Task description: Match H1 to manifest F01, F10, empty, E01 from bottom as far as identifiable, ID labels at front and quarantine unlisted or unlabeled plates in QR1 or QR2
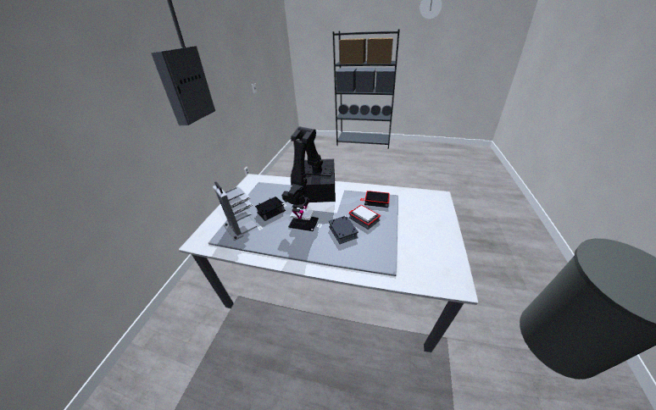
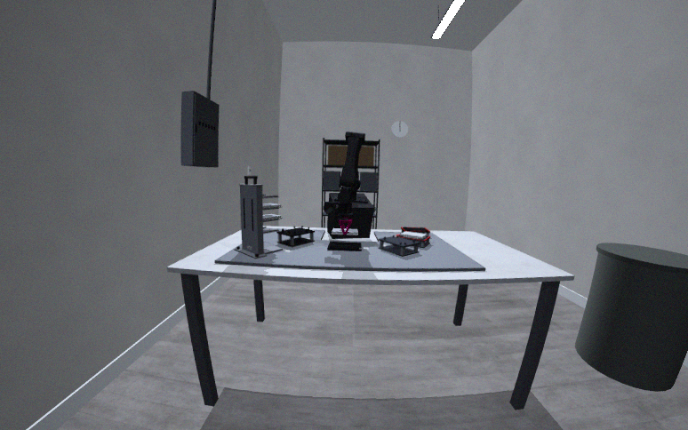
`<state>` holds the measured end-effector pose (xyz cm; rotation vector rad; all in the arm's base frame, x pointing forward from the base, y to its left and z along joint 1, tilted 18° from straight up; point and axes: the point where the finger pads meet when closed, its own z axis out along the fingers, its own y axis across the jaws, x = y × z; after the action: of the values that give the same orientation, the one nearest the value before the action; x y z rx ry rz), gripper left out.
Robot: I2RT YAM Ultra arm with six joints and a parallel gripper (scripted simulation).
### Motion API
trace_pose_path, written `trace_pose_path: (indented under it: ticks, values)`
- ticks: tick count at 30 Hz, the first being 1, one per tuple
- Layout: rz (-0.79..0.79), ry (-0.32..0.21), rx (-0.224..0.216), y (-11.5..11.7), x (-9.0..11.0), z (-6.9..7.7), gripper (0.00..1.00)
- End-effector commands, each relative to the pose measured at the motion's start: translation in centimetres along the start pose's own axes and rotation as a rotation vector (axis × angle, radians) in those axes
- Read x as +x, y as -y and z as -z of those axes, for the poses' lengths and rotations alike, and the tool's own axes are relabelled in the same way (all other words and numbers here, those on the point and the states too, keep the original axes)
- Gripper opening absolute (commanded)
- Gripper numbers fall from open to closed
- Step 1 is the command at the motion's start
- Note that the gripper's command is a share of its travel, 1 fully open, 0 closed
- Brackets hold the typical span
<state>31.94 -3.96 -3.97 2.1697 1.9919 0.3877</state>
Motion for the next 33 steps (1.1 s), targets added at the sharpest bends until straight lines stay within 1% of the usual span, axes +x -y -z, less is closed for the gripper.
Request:
trace_pose_path:
  ticks: [1, 4, 16, 18, 33]
  values:
    - [0.0, 0.001, -0.006, -0.2, 0.0, 0.5, 0.86]
    - [0.0, 0.001, -0.006, -0.2, 0.0, 0.8, 0.86]
    - [0.0, 0.001, -0.007, -0.2, 0.0, 4.0, 0.86]
    - [0.0, 0.001, -0.007, -0.2, 0.0, 4.0, 0.86]
    - [0.0, 0.001, -0.007, -0.2, 0.0, 8.0, 0.86]
